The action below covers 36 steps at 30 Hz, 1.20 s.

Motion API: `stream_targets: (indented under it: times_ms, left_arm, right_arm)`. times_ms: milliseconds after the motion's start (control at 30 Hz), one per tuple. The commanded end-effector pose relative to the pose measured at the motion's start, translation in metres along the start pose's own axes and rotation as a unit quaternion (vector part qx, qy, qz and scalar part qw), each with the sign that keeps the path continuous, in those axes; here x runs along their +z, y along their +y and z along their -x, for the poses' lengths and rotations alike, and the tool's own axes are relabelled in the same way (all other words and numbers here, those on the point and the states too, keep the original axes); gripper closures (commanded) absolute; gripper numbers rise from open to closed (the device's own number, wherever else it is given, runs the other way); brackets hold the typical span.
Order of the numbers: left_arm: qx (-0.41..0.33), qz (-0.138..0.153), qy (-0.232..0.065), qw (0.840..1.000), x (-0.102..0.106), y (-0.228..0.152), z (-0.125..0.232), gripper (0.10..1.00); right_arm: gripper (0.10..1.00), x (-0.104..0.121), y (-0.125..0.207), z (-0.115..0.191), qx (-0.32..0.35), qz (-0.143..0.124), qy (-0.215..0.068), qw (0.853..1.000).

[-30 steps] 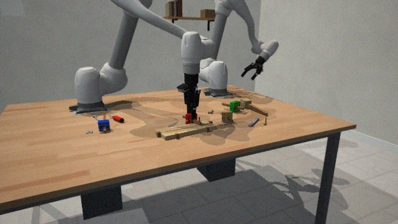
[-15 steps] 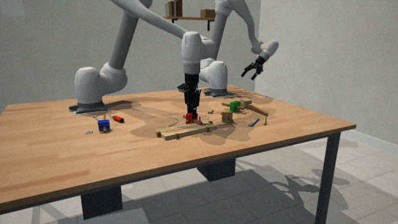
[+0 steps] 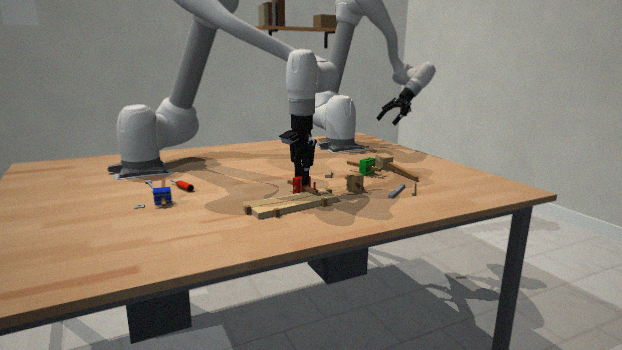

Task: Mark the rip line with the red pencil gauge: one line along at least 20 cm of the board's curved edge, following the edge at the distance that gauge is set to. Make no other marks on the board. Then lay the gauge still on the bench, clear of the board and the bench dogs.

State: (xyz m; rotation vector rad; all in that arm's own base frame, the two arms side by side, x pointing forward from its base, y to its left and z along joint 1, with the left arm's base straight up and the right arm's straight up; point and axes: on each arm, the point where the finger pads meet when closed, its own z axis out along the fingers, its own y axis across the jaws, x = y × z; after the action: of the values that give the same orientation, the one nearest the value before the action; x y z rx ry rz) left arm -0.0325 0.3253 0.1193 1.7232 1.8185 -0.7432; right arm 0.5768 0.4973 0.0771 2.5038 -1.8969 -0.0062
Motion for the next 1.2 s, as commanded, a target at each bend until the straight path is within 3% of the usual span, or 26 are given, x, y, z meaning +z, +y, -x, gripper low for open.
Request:
stream_targets:
  times_ms: [0,1167]
  left_arm:
    - [-0.001,0.0,-0.004,1.0,0.002,-0.003,0.004,0.098]
    - [-0.001,0.0,-0.004,1.0,0.002,-0.003,0.004,0.098]
  right_arm:
    - [0.999,-0.001,-0.002,0.006,-0.011,-0.002,0.002,1.0]
    - [0.999,-0.001,-0.002,0.02,-0.024,-0.002,0.002,1.0]
